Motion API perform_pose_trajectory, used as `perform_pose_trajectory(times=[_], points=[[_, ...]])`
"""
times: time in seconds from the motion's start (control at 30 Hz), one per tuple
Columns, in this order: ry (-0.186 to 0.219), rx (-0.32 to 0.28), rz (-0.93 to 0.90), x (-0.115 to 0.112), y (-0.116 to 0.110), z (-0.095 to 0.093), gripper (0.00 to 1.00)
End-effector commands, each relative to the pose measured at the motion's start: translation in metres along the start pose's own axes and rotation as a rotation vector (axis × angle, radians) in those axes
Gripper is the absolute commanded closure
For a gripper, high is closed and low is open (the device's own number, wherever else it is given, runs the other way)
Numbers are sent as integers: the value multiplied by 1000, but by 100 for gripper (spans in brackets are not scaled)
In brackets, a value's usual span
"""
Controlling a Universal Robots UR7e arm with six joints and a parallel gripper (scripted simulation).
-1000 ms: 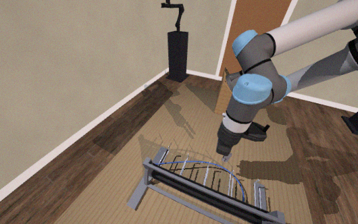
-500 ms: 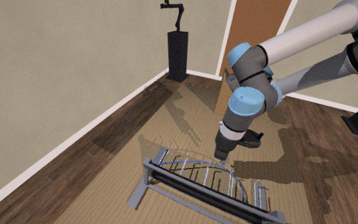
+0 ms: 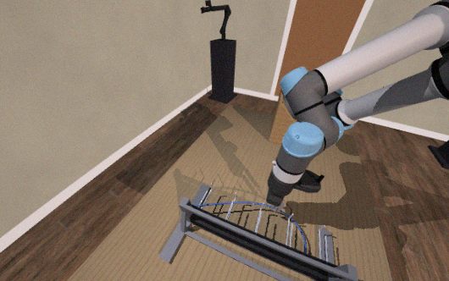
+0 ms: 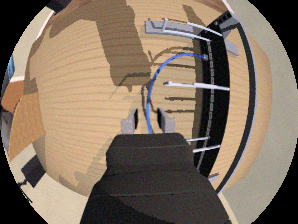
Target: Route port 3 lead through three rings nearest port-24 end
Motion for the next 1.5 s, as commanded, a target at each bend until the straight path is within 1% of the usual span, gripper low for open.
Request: perform_pose_trajectory(times=[0.0,0.27,1.47], points=[[-2,-1,0,0,0,-7,33],[-2,-1,0,1,0,-11,33],[-2,-1,0,1,0,-11,33]])
Point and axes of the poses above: the point where the finger pads meet when closed, its own z axis back along the fingers, its own x axis across the jaws, y = z × x, the point moved 4 cm from there along z, back along the fingers, and after that the axes turned 11 degrees about z, right-handed, at the moved point
